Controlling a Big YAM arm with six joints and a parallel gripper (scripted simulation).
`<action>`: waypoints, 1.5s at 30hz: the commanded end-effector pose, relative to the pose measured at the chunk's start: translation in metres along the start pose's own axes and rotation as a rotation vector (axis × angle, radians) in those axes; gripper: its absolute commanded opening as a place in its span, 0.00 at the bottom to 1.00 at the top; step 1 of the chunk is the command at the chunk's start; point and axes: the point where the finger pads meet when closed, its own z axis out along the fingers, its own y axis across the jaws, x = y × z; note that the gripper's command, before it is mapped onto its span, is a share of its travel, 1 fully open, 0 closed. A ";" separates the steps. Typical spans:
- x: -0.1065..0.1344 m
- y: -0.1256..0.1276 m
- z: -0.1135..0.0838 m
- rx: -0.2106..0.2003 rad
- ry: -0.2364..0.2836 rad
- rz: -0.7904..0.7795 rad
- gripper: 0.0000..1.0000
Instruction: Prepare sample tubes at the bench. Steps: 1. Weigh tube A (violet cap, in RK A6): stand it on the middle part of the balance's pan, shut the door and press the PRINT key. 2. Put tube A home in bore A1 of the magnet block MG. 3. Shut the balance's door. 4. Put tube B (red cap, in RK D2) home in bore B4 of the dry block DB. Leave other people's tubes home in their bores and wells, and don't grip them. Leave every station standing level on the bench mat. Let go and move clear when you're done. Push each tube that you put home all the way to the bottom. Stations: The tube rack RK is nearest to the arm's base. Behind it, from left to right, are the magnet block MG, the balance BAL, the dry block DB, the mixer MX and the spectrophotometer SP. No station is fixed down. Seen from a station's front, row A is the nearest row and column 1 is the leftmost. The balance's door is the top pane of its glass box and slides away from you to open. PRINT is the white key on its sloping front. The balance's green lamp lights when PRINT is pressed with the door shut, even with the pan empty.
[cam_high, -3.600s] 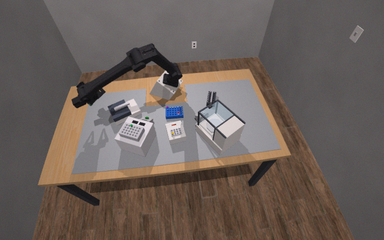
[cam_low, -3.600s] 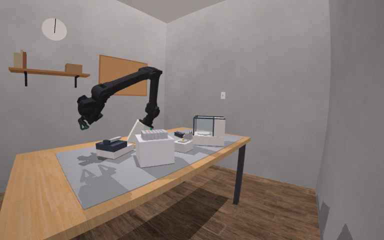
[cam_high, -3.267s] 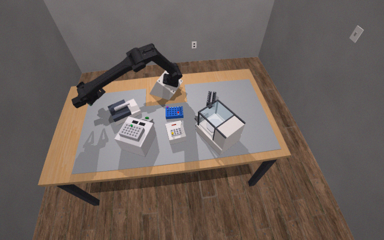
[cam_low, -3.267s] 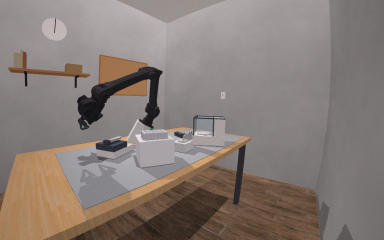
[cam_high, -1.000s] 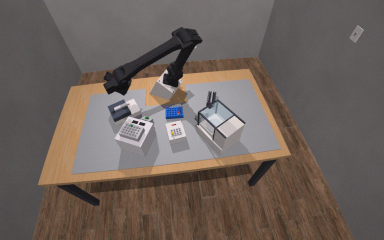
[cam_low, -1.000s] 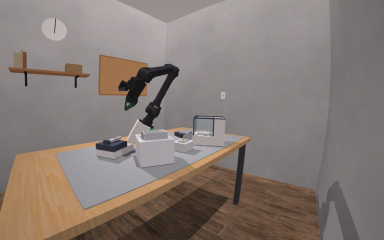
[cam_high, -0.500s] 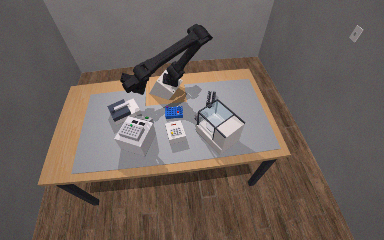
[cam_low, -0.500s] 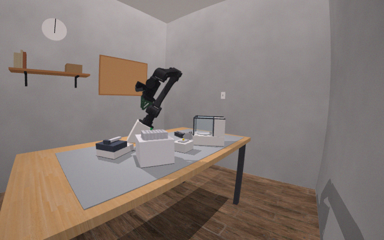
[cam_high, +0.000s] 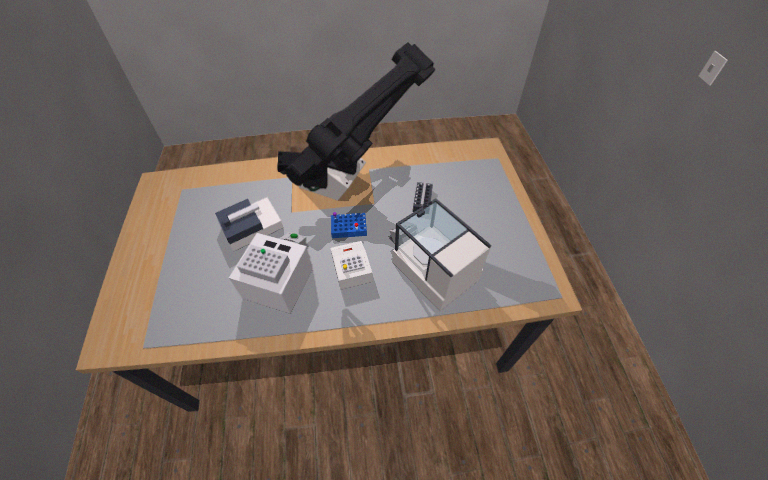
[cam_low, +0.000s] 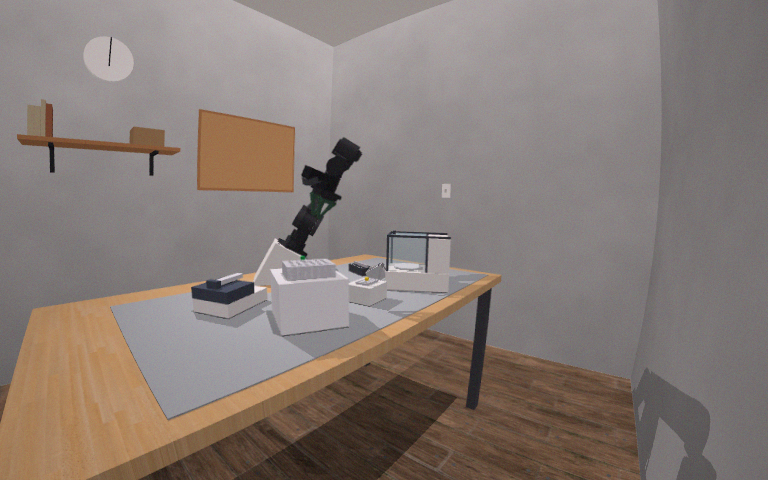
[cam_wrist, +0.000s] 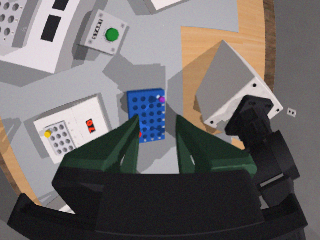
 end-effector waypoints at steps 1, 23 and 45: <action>0.030 0.004 -0.012 -0.022 0.007 -0.053 0.30; 0.184 0.053 -0.083 -0.273 0.053 -0.342 0.30; 0.328 0.088 -0.125 -0.418 0.146 -0.569 0.30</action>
